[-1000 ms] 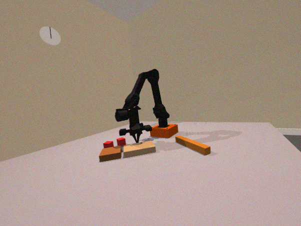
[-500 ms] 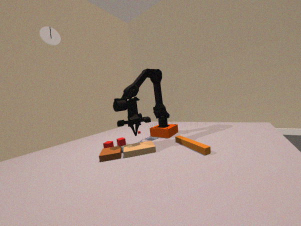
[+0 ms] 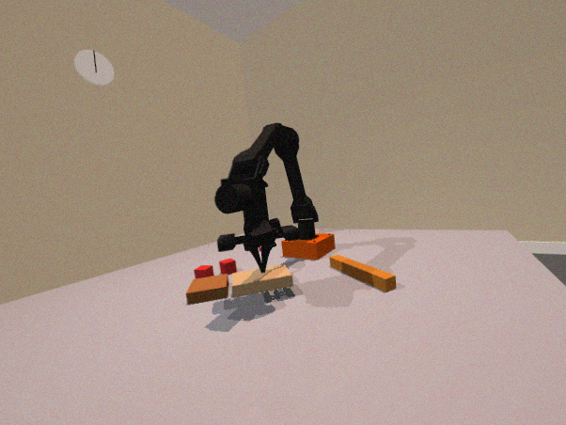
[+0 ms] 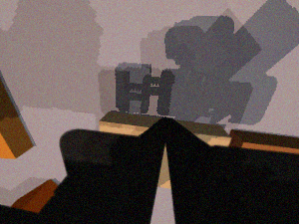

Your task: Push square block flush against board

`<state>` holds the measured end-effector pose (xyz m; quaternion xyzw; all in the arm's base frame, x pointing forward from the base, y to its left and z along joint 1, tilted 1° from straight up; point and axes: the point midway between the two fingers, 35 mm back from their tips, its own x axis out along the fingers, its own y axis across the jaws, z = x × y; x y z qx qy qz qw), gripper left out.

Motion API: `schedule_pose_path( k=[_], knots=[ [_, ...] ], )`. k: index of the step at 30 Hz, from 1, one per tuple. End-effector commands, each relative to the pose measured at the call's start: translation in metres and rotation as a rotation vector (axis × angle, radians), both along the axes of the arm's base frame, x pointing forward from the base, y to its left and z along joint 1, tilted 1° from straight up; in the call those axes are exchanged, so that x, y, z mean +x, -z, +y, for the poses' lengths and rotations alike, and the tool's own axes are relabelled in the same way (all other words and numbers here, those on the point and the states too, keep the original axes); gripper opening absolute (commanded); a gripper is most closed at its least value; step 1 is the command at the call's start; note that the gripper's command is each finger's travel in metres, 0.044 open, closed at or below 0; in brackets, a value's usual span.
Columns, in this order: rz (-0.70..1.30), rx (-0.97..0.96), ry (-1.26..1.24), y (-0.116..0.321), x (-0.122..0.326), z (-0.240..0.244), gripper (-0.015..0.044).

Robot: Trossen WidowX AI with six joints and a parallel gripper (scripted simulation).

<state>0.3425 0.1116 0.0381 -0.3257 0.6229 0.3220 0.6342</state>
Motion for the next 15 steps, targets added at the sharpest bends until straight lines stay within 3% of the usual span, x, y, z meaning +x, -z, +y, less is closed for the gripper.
schedule_pose_path(
  k=[1,4,15],
  knots=[
    [-0.001,0.003,0.018,0.026,0.005,0.003,0.0],
    [0.0,0.002,0.018,0.053,0.004,0.003,0.0],
    [0.0,0.002,0.018,0.053,0.0,-0.004,0.0]
  ],
)
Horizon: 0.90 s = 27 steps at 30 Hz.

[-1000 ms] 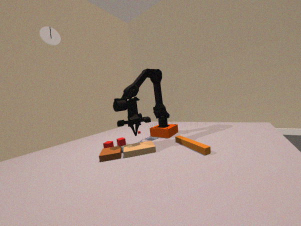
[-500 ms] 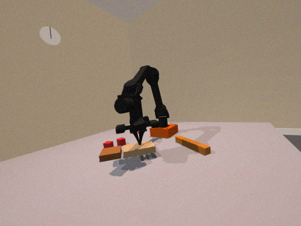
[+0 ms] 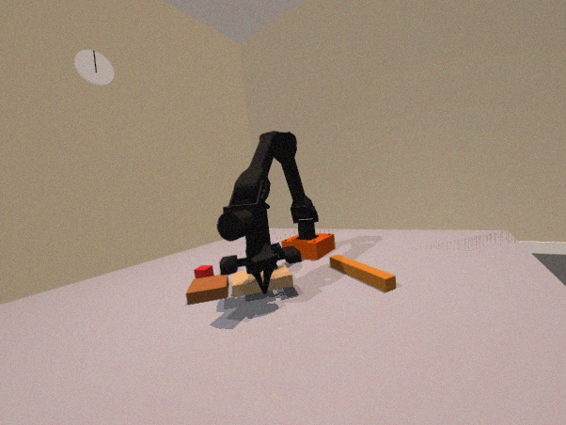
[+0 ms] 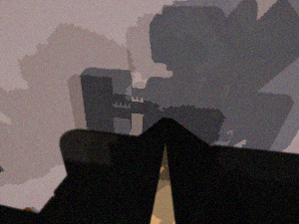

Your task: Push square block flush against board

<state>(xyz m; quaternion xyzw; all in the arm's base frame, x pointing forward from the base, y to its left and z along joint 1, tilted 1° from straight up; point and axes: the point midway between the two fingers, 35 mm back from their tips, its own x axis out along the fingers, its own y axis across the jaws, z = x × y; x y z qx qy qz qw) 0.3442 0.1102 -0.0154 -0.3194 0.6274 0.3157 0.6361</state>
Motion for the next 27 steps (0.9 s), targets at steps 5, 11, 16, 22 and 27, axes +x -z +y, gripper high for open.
schedule_pose_path(
  k=[5,11,16,22,27],
  knots=[
    [-0.003,0.003,-0.002,0.0,-0.007,-0.01,0.0],
    [-0.003,0.002,-0.002,0.0,-0.01,-0.014,0.0],
    [-0.003,0.003,-0.002,0.0,-0.006,-0.009,0.0],
    [-0.004,0.003,-0.002,-0.001,0.0,-0.001,0.0],
    [-0.004,0.004,-0.002,-0.001,0.005,0.005,0.0]
  ],
)
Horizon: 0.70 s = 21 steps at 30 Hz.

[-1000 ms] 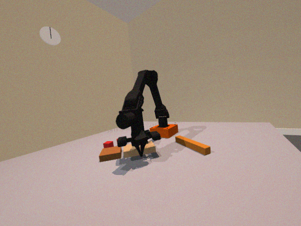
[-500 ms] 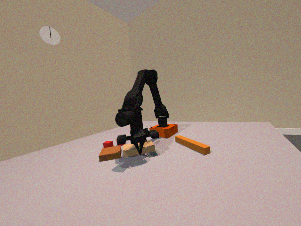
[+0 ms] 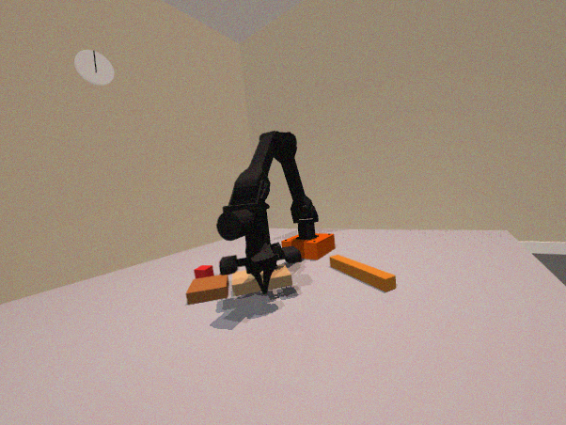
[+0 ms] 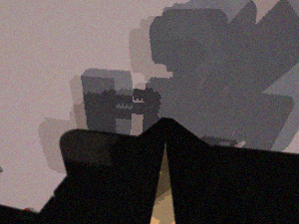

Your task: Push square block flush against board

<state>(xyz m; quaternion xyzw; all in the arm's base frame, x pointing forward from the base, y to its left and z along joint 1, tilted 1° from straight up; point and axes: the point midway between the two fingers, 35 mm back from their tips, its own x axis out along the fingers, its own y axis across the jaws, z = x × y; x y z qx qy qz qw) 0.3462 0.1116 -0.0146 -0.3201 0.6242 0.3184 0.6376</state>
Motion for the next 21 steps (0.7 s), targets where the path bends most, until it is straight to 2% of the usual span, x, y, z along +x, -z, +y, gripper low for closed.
schedule_pose_path(
  k=[1,15,21],
  knots=[
    [0.001,-0.001,0.004,0.0,0.004,0.005,0.0],
    [0.0,0.0,0.004,-0.001,0.017,0.025,0.0],
    [0.0,0.0,0.004,-0.056,0.013,0.02,0.0]
  ],
)
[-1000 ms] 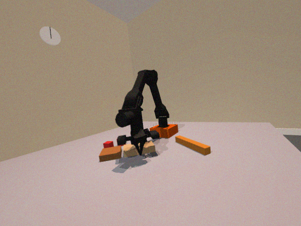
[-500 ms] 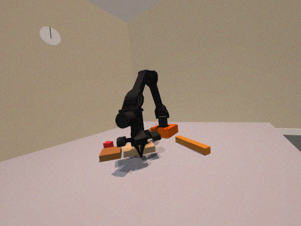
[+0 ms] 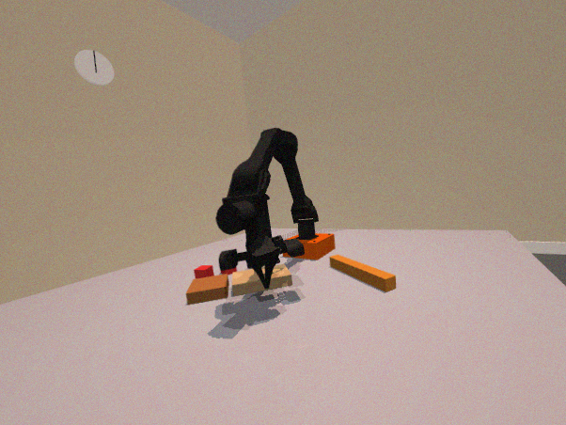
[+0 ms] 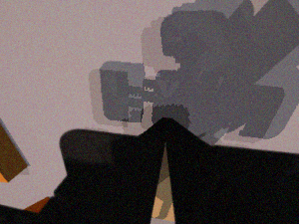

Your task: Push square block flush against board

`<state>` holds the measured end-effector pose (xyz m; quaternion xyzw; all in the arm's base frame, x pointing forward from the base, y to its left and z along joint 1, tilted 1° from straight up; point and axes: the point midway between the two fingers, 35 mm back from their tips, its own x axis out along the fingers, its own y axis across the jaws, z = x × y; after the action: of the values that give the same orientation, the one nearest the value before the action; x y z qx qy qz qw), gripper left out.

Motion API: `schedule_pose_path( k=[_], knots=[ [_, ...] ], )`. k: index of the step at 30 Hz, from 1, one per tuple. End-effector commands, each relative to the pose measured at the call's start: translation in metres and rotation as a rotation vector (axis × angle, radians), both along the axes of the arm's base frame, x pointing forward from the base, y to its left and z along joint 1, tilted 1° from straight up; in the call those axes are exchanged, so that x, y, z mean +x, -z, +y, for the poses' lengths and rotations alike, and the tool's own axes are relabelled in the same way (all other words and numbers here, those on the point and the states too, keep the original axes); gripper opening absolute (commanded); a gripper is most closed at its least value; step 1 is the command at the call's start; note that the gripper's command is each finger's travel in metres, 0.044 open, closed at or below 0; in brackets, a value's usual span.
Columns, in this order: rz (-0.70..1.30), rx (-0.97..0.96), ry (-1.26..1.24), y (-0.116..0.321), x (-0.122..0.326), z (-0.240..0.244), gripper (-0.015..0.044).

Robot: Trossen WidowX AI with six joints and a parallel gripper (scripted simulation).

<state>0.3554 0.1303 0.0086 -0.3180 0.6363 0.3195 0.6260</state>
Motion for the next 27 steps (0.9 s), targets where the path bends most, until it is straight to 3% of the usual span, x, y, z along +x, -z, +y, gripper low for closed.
schedule_pose_path(
  k=[1,7,27],
  knots=[
    [-0.033,0.011,0.002,-0.032,0.004,0.002,0.0],
    [-0.045,0.017,0.022,-0.031,0.005,0.003,0.0],
    [-0.031,0.016,0.703,-0.037,-0.058,-0.001,0.0]
  ],
)
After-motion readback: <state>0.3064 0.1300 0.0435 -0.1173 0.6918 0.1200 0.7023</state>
